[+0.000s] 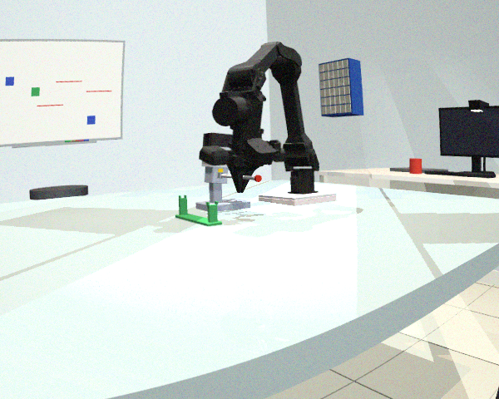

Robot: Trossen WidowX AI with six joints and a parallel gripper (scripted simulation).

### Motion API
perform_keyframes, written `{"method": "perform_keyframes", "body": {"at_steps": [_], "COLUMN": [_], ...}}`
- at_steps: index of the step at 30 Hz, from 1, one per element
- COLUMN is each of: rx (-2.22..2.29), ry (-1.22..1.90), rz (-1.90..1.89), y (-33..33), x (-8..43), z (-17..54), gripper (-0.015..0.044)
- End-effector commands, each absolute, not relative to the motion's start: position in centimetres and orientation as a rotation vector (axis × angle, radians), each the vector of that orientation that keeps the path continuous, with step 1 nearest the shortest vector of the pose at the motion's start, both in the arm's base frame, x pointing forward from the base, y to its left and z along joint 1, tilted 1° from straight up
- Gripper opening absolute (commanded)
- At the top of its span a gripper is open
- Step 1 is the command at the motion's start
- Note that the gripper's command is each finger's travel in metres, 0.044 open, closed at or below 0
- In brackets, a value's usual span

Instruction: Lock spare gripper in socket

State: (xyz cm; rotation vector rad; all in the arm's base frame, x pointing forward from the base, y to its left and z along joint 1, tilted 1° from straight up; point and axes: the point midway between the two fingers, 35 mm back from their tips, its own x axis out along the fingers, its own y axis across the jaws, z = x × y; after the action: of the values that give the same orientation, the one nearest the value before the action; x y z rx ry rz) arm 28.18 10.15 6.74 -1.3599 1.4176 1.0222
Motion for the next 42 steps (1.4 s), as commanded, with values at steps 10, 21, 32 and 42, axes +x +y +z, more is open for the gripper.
{"method": "perform_keyframes", "body": {"at_steps": [10,21,32,42], "rx": [-1.361,-1.360,-1.359,-1.358], "ry": [1.415,1.416,1.418,1.419], "rz": [1.026,1.028,1.030,1.033], "y": [9.3,8.6,7.9,7.3], "x": [28.0,28.0,28.1,28.0], "z": [6.7,6.7,6.8,6.8], "gripper": [0.0000,0.0000,0.0000,0.0000]}}
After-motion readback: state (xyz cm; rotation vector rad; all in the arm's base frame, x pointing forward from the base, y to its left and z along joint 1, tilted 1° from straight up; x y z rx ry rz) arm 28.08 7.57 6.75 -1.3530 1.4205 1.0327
